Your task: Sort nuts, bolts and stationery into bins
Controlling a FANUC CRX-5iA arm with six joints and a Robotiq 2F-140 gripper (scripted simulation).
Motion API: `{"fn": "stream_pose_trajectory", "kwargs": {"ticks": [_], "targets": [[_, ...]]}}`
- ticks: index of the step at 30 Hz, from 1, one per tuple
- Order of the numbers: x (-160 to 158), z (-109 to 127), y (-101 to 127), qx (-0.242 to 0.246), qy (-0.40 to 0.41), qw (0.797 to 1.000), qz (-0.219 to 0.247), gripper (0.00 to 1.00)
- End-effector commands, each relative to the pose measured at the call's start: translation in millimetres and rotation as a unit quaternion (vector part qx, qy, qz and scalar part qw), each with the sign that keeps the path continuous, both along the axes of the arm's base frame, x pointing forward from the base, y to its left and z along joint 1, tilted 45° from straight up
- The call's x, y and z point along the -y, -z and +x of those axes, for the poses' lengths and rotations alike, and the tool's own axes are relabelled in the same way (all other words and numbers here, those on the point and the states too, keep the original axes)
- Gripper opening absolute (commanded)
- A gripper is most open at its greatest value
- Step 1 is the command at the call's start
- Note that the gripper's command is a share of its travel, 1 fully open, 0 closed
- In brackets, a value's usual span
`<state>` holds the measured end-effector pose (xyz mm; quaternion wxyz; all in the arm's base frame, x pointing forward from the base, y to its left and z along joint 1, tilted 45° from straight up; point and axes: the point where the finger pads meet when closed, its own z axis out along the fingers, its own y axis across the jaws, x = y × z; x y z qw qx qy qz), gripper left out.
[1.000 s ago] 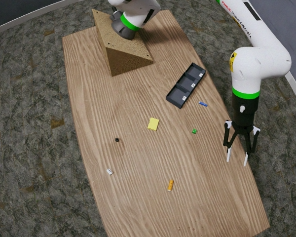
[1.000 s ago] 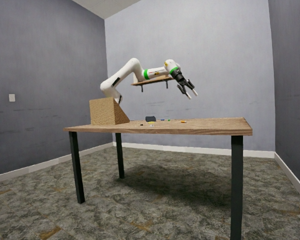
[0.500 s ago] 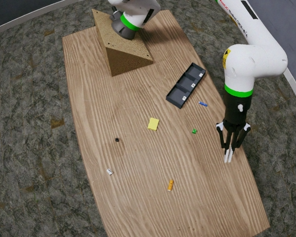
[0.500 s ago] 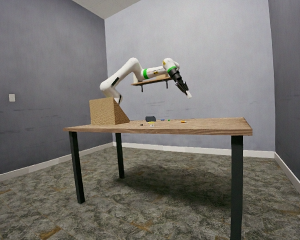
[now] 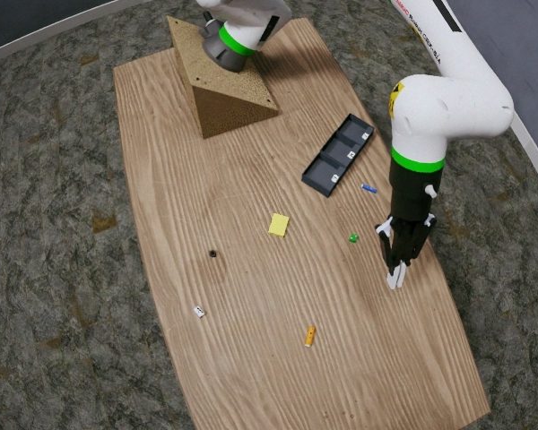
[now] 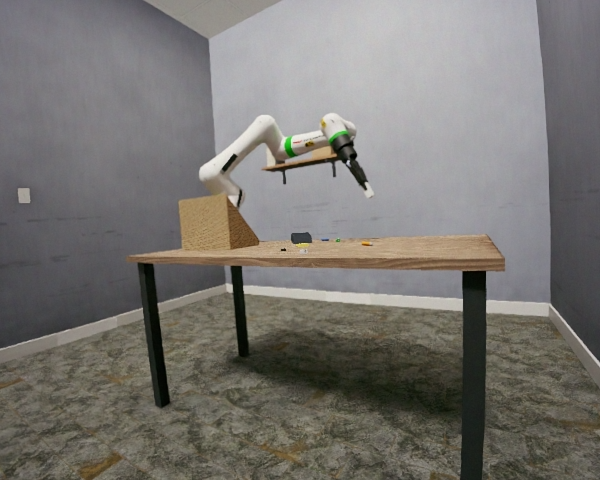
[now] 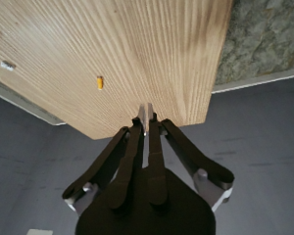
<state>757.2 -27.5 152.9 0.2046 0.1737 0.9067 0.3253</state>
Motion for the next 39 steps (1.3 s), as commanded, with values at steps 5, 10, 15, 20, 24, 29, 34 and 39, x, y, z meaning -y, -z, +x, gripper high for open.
{"fn": "stream_pose_trajectory", "kwargs": {"ticks": [5,10,15,20,24,29,34,39], "targets": [[13,-24,17,0.055,-0.104,0.991,-0.060,0.15],[17,-31,21,0.076,-0.147,0.983,-0.084,0.15],[23,-45,29,0.106,-0.206,0.966,-0.115,0.15],[29,-59,37,0.134,-0.258,0.946,-0.141,0.15],[32,-66,41,0.156,-0.299,0.928,-0.160,0.15],[38,-80,48,0.184,-0.348,0.901,-0.181,0.15],[40,-87,51,0.209,-0.394,0.872,-0.200,0.15],[45,-102,58,0.237,-0.441,0.838,-0.218,0.15]]}}
